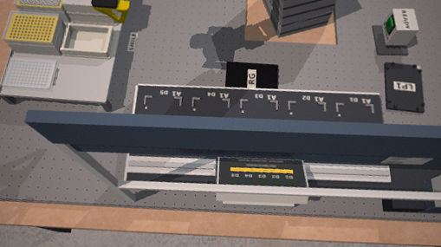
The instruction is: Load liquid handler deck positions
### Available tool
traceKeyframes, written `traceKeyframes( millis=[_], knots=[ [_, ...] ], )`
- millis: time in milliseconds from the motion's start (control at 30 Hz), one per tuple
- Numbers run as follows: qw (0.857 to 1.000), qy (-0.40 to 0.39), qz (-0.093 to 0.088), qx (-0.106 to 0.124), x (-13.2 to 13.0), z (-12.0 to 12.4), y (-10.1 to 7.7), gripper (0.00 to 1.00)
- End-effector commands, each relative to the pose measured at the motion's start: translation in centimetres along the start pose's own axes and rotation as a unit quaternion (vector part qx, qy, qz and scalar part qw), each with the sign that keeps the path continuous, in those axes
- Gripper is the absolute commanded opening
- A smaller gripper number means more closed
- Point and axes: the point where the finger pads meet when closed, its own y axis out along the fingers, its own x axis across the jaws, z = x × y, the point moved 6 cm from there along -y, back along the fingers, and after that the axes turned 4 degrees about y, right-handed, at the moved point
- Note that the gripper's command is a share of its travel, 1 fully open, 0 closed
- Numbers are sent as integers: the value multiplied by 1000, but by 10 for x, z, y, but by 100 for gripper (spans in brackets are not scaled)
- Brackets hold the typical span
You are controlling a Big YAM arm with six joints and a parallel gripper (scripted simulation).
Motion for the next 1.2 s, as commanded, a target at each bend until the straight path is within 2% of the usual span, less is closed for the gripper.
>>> traceKeyframes(
  millis=[0, 33, 100, 167, 200, 233, 333, 400, 433, 467, 533, 900, 967, 1000, 1033, 1167],
  knots=[
    [1000, -4, -13, -19, 8, -29, -13, 100],
    [1000, -4, -14, -20, 9, -29, -13, 100],
    [1000, -4, 4, 3, -4, -12, 6, 100],
    [1000, -9, -6, -9, 7, -19, -5, 100],
    [1000, -4, -7, -10, -8, -14, -6, 100],
    [1000, -4, -11, -17, -12, -15, -11, 100],
    [1000, -4, -10, -16, -27, -17, -10, 100],
    [1000, -4, -10, -16, -27, -17, -10, 100],
    [999, -4, -18, -27, -27, -25, -18, 100],
    [1000, -4, -11, -18, -37, -18, -10, 100],
    [1000, -4, -8, -14, -48, -18, -10, 100],
    [1000, -4, -7, -18, -102, -24, -9, 100],
    [1000, -4, -7, -18, -102, -24, -9, 100],
    [999, -5, -14, -35, -102, -38, -22, 100],
    [1000, -5, -8, -19, -112, -26, -9, 100],
    [1000, -5, -5, -16, -133, -27, -9, 100]
  ],
)
